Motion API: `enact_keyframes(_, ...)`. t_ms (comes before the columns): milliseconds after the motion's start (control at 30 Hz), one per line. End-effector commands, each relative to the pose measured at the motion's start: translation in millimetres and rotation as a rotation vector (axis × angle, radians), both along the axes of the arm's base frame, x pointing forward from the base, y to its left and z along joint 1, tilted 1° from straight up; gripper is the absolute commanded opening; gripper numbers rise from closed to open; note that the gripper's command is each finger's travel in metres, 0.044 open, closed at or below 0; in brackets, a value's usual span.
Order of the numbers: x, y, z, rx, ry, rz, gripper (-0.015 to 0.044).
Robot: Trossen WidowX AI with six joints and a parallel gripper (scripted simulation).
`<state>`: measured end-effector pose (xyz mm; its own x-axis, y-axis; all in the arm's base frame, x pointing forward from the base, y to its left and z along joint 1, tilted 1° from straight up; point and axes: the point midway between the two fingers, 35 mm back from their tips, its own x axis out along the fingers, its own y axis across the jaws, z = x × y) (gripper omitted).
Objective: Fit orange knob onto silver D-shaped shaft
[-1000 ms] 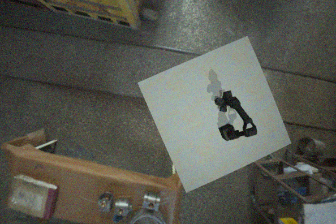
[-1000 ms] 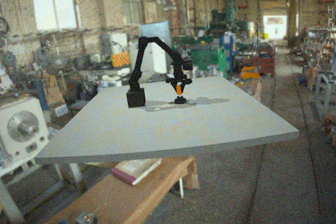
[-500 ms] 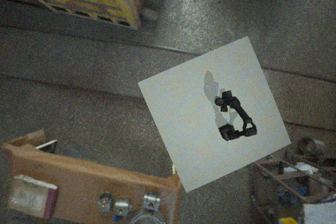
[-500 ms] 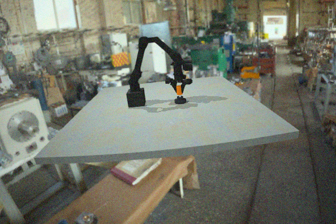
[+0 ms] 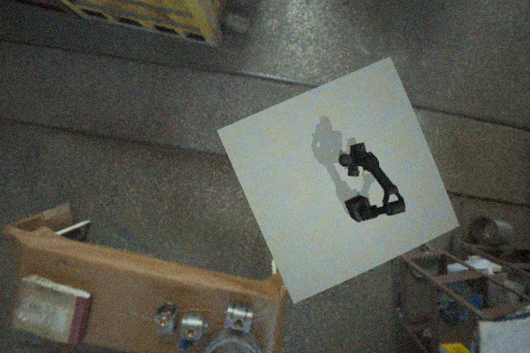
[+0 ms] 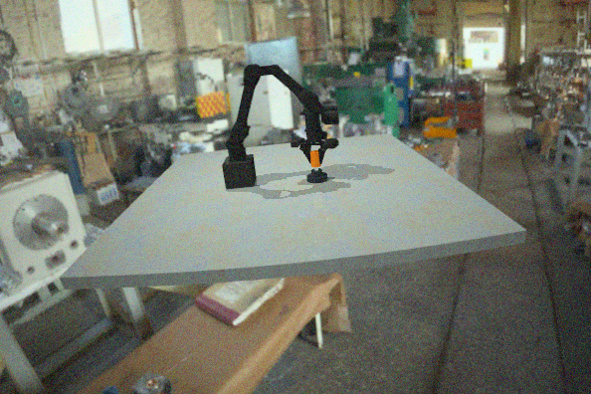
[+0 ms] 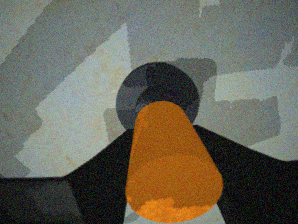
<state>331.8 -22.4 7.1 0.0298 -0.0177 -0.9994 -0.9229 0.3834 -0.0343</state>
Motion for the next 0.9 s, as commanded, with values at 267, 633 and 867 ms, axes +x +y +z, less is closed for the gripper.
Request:
enact_keyframes(267, -0.3, 0.2, 2.3, 0.005, -0.001, 0.006, 0.0000)
enact_keyframes(633, 2.0, 0.2, 3.9, -0.001, 0.002, 0.205, 0.0000)
enact_keyframes(867, 0.9, 0.4, 1.0, -0.001, 0.002, 0.215, 0.0000)
